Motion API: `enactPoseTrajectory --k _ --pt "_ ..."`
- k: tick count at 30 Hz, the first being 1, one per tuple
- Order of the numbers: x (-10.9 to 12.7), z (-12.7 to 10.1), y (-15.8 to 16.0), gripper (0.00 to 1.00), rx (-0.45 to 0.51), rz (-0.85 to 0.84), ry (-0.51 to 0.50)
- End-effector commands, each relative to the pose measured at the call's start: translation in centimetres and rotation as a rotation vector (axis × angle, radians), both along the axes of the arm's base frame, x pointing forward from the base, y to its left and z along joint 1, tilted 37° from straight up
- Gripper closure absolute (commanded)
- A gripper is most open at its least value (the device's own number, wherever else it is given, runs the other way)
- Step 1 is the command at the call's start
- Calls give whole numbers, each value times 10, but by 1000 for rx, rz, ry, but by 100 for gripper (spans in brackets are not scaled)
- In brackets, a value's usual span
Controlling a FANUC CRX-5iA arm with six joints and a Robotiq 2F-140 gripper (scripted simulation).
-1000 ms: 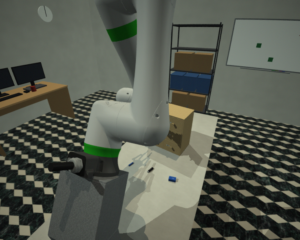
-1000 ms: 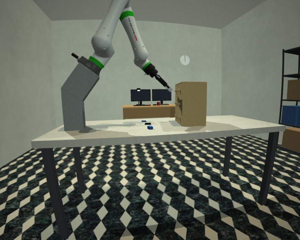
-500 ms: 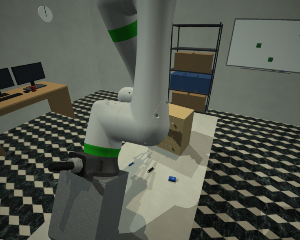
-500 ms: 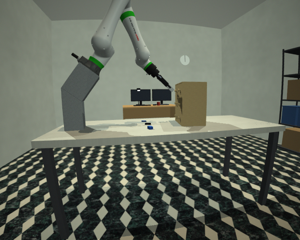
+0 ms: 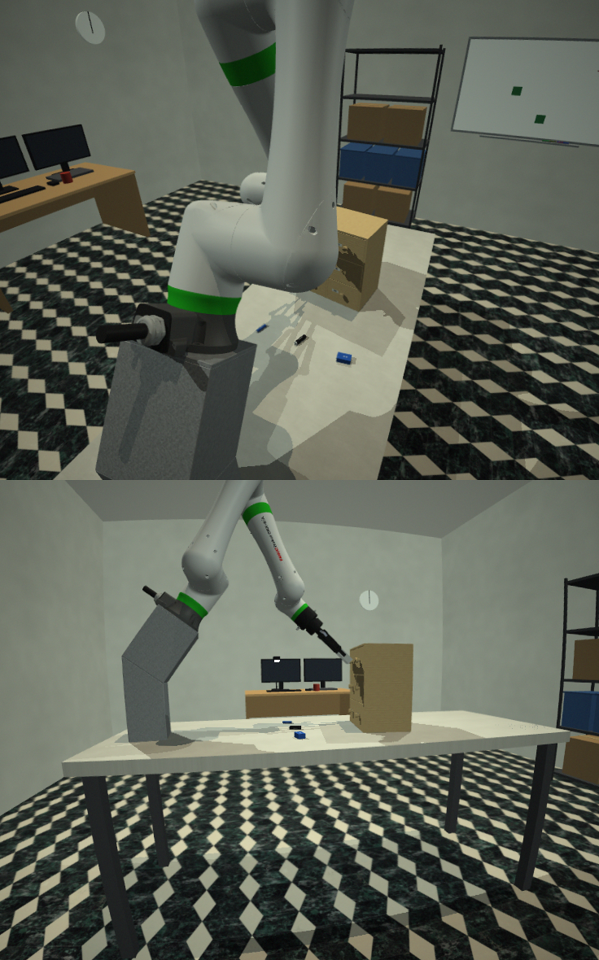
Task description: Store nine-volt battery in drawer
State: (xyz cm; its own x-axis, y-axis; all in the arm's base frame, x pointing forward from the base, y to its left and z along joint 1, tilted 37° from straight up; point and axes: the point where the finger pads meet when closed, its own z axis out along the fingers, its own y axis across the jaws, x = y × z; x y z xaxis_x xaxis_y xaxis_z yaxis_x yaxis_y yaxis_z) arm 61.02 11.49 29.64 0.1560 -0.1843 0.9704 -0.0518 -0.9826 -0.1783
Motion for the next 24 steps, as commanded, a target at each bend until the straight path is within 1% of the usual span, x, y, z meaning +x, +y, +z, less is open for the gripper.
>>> enactPoseTrajectory --k 1,24 --pt "2 1 0 80 0 0 0" --pt "2 1 0 80 0 0 0"
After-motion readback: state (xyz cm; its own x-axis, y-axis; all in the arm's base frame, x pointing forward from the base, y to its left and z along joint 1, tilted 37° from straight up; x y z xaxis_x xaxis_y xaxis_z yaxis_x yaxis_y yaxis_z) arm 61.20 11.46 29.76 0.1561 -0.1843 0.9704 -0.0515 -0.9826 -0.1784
